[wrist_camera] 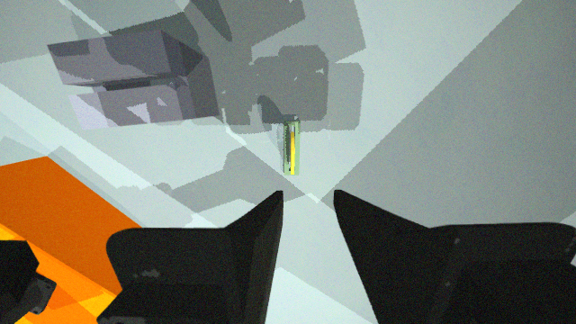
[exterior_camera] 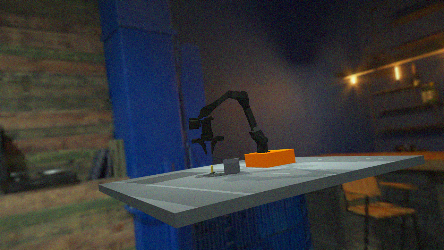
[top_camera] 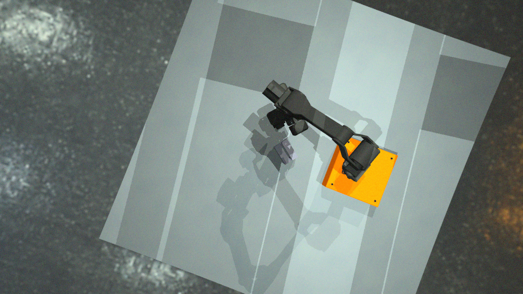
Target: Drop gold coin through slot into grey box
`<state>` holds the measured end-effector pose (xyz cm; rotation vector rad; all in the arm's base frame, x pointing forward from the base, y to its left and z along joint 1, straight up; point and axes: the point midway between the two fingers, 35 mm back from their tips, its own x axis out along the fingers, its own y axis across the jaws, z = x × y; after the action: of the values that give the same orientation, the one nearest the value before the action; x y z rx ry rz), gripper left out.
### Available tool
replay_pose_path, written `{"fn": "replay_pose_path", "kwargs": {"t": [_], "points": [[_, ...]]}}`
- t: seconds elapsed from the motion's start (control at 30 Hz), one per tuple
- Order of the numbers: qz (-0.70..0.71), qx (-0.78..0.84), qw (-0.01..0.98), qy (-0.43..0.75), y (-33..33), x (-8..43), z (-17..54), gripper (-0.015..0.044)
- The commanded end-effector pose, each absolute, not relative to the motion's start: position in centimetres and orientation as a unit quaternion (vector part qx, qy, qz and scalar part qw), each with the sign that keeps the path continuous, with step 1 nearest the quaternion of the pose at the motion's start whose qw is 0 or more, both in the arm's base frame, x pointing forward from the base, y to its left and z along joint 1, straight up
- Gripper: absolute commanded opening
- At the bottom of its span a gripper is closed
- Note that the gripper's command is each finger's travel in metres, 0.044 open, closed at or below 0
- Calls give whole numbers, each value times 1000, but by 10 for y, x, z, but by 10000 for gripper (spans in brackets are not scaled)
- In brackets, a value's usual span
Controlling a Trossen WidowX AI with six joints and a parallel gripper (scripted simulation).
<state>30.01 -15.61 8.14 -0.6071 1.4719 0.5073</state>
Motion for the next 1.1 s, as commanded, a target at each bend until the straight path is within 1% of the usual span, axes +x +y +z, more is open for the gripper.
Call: {"fn": "replay_pose_path", "kwargs": {"t": [0.0, 0.07, 0.2, 1.07], "points": [[228, -250, 676, 654, -150, 299, 79, 161], [228, -250, 676, 654, -150, 299, 77, 161], [228, -250, 676, 654, -148, 299, 44, 161], [228, -250, 676, 654, -149, 302, 4, 161]]}}
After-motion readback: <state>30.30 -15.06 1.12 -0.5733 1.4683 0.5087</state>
